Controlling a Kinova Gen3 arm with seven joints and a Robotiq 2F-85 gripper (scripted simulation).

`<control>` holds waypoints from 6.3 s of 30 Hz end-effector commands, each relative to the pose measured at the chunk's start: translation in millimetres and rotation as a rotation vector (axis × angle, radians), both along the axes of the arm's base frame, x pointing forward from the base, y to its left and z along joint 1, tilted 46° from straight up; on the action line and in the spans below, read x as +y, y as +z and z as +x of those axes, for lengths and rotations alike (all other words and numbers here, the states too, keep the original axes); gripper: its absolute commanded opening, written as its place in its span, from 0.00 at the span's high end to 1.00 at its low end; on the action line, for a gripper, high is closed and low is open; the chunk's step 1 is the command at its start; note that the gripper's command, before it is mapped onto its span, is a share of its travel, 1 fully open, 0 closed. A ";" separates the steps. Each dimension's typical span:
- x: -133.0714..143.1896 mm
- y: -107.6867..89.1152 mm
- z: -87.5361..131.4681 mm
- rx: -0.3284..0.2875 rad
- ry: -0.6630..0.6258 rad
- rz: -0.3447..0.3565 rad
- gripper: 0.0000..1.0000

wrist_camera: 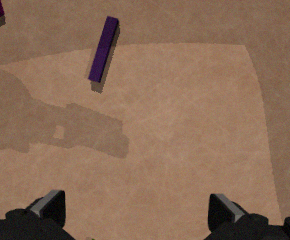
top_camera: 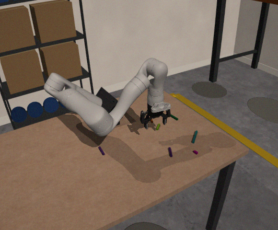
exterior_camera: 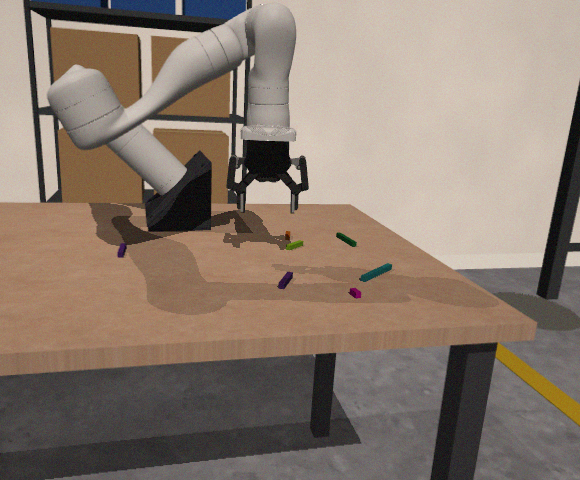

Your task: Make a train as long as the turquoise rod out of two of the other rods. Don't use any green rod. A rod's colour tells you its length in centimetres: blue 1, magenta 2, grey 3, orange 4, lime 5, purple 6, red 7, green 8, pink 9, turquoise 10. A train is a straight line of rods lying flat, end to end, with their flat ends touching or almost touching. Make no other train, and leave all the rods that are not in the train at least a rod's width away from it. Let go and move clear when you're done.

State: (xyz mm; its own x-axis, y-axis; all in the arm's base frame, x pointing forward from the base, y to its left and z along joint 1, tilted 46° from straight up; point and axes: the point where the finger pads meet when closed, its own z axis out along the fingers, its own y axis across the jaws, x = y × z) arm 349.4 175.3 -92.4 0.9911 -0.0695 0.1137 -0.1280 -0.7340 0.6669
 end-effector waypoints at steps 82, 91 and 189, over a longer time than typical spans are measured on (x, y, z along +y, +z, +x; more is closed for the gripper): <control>-141.9 102.8 -33.1 -0.985 -0.922 0.069 0.00; -143.6 103.8 -33.5 -0.996 -0.932 0.070 0.00; -143.8 103.9 -33.5 -0.997 -0.933 0.070 0.00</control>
State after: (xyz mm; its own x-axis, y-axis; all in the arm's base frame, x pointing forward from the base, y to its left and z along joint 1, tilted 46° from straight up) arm 315.7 31.1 11.3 0.0738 -0.6956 0.7146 -0.9898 -0.1385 -0.0327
